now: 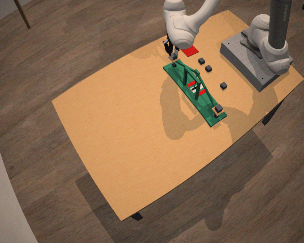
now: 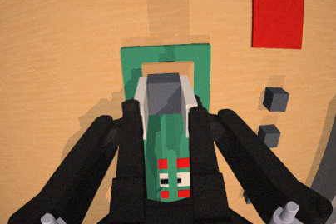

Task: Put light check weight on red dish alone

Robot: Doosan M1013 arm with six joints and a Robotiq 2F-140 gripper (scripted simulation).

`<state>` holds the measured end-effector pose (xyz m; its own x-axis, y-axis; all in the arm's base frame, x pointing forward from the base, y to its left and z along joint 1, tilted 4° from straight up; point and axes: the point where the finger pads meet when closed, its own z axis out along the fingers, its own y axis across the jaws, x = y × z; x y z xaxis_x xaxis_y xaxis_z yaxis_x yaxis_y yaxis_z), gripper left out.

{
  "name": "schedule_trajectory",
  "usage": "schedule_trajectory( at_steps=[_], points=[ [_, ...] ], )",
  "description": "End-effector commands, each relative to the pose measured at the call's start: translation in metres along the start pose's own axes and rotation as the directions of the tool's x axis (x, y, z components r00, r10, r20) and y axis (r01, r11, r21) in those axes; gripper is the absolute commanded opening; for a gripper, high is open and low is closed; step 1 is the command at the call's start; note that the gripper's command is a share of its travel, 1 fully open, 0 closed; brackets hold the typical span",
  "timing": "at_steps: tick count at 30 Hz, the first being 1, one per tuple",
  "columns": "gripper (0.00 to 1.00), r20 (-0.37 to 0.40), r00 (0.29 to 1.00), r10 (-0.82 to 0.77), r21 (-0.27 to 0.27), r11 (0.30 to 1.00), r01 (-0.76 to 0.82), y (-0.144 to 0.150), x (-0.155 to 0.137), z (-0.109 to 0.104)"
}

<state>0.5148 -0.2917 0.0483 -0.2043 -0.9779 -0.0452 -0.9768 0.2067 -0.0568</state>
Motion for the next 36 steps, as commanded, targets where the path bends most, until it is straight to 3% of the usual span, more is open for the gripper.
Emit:
schedule_trajectory(
  at_steps=[1,13,27,36],
  points=[
    [0.26,0.003,1.0,0.005,0.002,1.0,-0.005,-0.001,-0.003,0.004],
    [0.35,0.003,1.0,0.005,0.002,1.0,-0.005,-0.001,-0.003,0.004],
    [0.35,0.003,1.0,0.005,0.002,1.0,-0.005,-0.001,-0.003,0.003],
    [0.35,0.003,1.0,0.005,0.002,1.0,-0.005,0.0,-0.002,-0.027]
  ],
)
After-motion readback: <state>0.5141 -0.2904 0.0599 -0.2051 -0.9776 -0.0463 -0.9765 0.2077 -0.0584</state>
